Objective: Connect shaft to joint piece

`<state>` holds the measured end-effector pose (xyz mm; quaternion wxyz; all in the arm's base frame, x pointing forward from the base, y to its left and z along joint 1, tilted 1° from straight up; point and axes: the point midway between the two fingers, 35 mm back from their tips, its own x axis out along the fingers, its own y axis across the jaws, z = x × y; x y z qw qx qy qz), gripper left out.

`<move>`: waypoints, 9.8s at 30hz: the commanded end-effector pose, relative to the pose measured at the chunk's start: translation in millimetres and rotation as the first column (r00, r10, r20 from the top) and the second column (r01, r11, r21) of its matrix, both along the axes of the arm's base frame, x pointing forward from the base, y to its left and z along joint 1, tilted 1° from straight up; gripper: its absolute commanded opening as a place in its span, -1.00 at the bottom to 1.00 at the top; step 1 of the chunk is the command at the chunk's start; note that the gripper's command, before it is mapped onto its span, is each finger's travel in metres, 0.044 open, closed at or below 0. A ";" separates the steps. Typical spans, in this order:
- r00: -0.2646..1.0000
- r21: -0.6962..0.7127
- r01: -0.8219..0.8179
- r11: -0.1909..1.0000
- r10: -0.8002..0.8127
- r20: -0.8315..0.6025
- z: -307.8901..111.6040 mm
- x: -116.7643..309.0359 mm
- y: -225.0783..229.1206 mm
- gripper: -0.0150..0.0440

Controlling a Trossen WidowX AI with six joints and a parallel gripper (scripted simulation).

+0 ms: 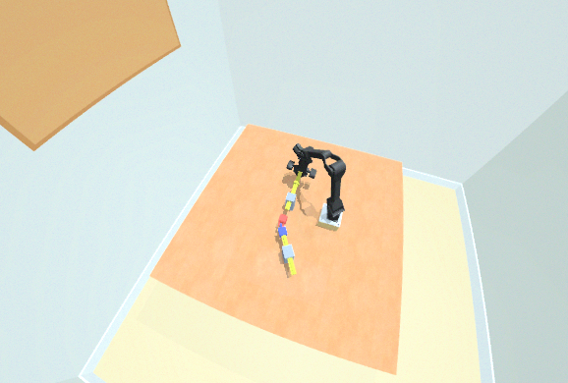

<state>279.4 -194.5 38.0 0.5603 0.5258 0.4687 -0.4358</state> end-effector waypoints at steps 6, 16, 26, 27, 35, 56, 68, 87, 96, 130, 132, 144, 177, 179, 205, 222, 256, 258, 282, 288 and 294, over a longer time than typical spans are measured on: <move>1.000 0.004 0.003 1.000 -0.003 0.001 -1.0 0.0 0.8 -0.26; 1.000 0.000 0.001 1.000 -0.001 0.000 -0.1 0.0 0.1 -0.26; 1.000 0.000 0.001 1.000 -0.001 0.000 -0.1 0.0 0.1 -0.26; 1.000 0.000 0.001 1.000 -0.001 0.000 -0.1 0.0 0.1 -0.26; 1.000 0.000 0.001 1.000 -0.001 0.000 -0.1 0.0 0.1 -0.26; 1.000 0.000 0.001 1.000 -0.001 0.000 -0.1 0.0 0.1 -0.26; 1.000 0.000 0.001 1.000 -0.001 0.000 -0.1 0.0 0.0 -0.26; 1.000 0.000 0.001 1.000 -0.001 0.000 -0.1 0.0 0.0 -0.26; 1.000 0.000 0.001 1.000 -0.001 0.000 -0.1 0.0 0.0 -0.26; 1.000 0.000 0.001 1.000 -0.001 0.000 -0.1 0.0 0.0 -0.26; 1.000 0.000 0.001 1.000 -0.001 0.000 -0.1 0.0 0.0 -0.26; 1.000 0.000 0.001 1.000 -0.001 0.000 -0.1 0.0 0.0 -0.26; 1.000 0.000 0.001 1.000 -0.001 0.000 -0.1 0.0 0.0 -0.26; 1.000 0.000 0.001 1.000 -0.001 0.000 -0.1 0.0 0.0 -0.26; 1.000 0.000 0.001 1.000 -0.001 0.000 -0.1 0.0 0.0 -0.26; 1.000 0.000 0.001 1.000 -0.001 0.000 -0.1 0.0 0.0 -0.26; 1.000 0.000 0.001 1.000 -0.001 0.000 -0.1 0.0 0.0 -0.49; 1.000 0.000 0.001 1.000 -0.001 0.000 -0.1 0.0 0.0 -0.49; 0.991 -0.001 0.003 1.000 -0.003 -0.136 -1.4 -1.7 33.0 -0.49; 0.990 -0.001 0.003 1.000 -0.003 -0.141 -1.4 -2.3 42.4 -0.49; 0.990 -0.001 0.003 1.000 -0.003 -0.142 -1.5 -2.8 51.8 -0.49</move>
